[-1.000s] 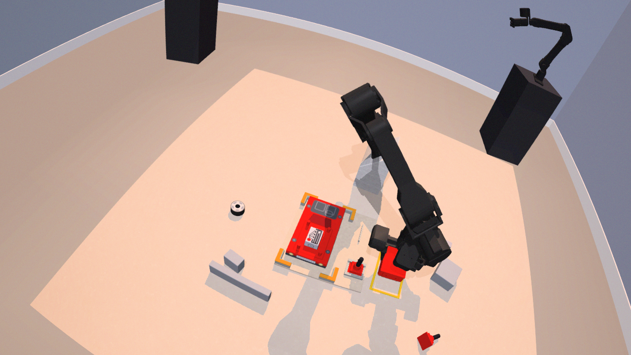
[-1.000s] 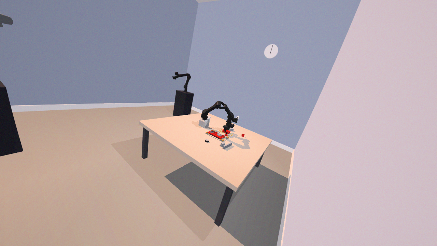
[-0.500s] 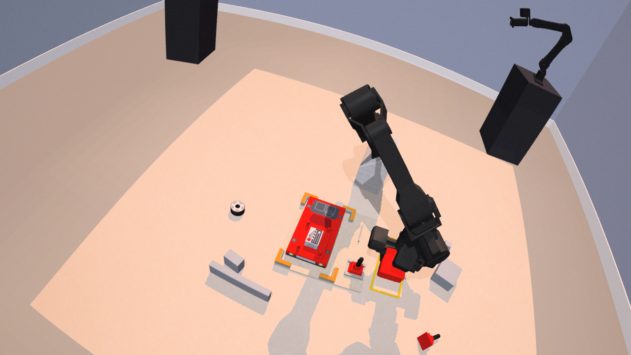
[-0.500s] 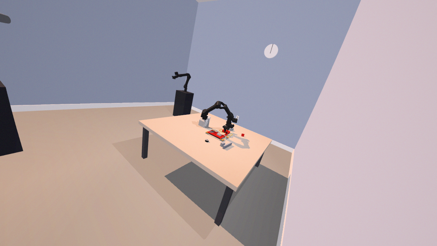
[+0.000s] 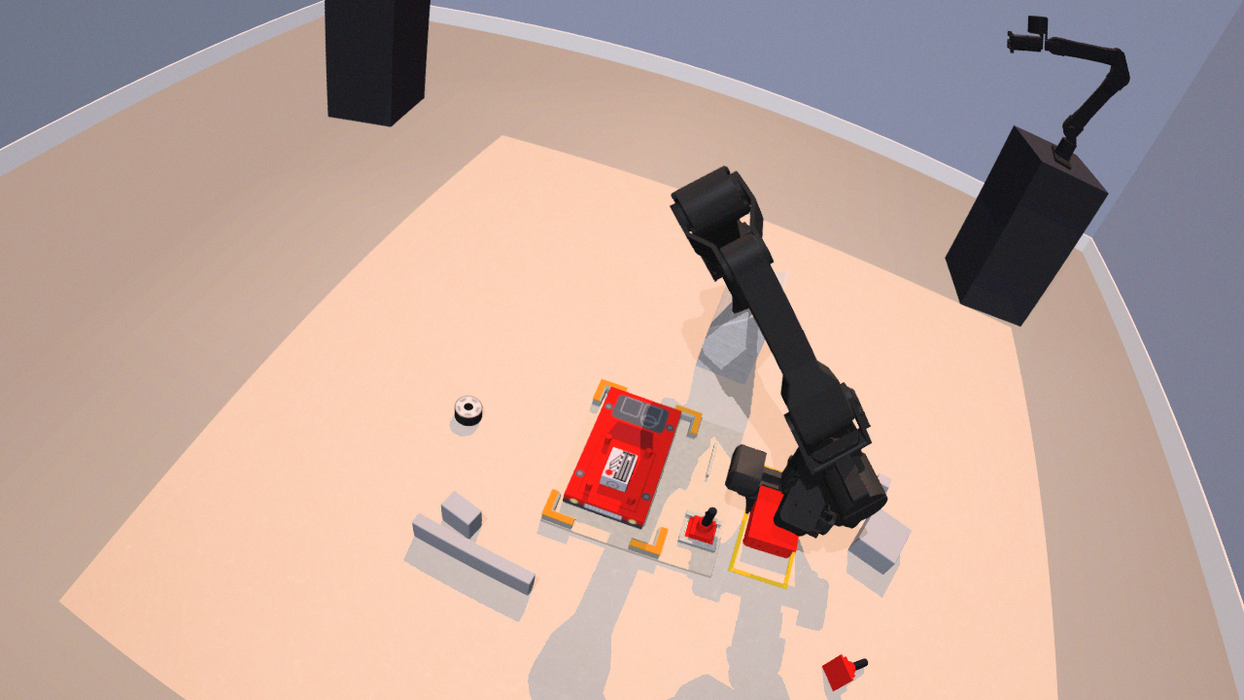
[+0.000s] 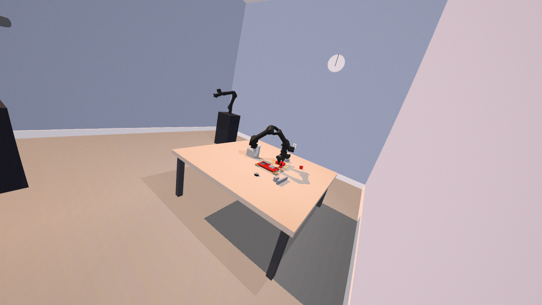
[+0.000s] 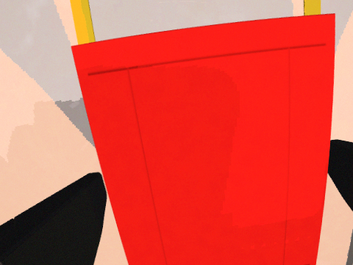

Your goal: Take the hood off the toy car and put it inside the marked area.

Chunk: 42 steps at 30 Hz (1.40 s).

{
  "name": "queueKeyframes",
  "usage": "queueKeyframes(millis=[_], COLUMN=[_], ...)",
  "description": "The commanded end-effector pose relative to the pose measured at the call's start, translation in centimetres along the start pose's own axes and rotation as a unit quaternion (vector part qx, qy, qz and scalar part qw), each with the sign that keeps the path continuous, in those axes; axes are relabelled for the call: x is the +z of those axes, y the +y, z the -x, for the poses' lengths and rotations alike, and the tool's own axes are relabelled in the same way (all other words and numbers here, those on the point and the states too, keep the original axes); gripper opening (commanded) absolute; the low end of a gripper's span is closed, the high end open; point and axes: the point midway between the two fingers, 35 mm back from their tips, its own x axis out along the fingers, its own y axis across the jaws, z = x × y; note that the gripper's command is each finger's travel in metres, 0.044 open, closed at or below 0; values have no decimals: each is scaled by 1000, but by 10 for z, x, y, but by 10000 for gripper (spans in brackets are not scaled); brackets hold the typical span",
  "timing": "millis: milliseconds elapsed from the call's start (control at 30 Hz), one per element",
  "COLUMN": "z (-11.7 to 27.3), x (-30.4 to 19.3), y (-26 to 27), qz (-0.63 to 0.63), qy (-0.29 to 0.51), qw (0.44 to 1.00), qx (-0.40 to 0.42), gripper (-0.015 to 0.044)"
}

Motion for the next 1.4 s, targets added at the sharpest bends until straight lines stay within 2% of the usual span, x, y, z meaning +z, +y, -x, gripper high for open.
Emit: queueKeyframes(millis=[0, 167, 233, 1367], z=[13, 64, 73, 73], x=[2, 2, 1, 1], y=[1, 2, 1, 1], qz=[-2, -1, -1, -1], qy=[-1, 1, 2, 2], qw=[1000, 1000, 1000, 1000], qx=[1, 0, 0, 0], gripper=[440, 440, 440, 440])
